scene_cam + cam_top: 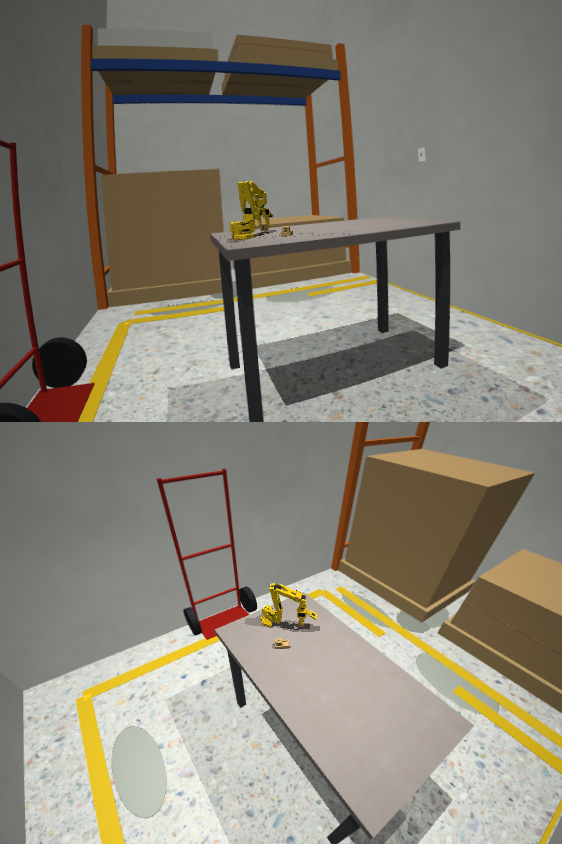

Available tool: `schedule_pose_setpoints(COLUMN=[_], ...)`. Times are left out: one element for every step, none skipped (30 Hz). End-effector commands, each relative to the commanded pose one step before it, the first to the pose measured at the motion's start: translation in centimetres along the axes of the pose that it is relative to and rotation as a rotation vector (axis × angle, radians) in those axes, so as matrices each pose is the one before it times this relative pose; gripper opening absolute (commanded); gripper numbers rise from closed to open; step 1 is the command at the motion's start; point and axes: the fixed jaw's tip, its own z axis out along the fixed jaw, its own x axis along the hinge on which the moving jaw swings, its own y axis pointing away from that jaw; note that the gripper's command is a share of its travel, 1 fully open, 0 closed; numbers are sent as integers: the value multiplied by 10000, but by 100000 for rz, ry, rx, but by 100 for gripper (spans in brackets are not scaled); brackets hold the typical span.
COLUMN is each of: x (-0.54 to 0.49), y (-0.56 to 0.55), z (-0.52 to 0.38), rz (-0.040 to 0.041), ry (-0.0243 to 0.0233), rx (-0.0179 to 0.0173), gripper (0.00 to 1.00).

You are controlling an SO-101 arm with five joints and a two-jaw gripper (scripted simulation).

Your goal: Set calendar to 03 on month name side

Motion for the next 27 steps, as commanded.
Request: schedule_pose_setpoints(x=[-2987, 0, 0, 1, -2, -6, -4, -2, 5, 5, 17, 10, 14, 12, 10, 1, 0, 0, 0, 2, 1, 2, -3, 4, -2, 5, -1], y=[1364, 0, 2, 0, 0, 0, -1, -1, -1, -1, -1, -1, -1, 0, 0, 0, 0, 0, 0, 3, 0, 0, 0, 0, 0, 0, 0], z=[-1036, 0, 18, 96, 234, 390, 528, 648, 726, 750, 720, 642, 528, 384, 234, 96, 18, 0, 0, 7, 42, 108, 180, 246, 300, 336, 348], rz=[227, 0, 0, 0, 0, 0, 0, 0, 0, 0, 0, 0, 0, 0, 0, 0, 0, 0, 0, 0, 0, 0, 0, 0, 0, 0, 0], ry=[-2043, 0, 1, 0, 0, 0, 0, 0, 0, 0, 0, 0, 0, 0, 0, 0, 0, 0, 0, 1, 0, 0, 0, 0, 0, 0, 0], rx=[-239, 0, -1, 0, 0, 0, 0, 0, 0, 0, 0, 0, 0, 0, 0, 0, 0, 0, 0, -1, 0, 0, 0, 0, 0, 0, 0], gripper=[0, 0, 0, 0, 0, 0, 0, 0, 0, 0, 0, 0, 0, 0, 0, 0, 0, 0, 0, 0, 0, 0, 0, 0, 0, 0, 0])
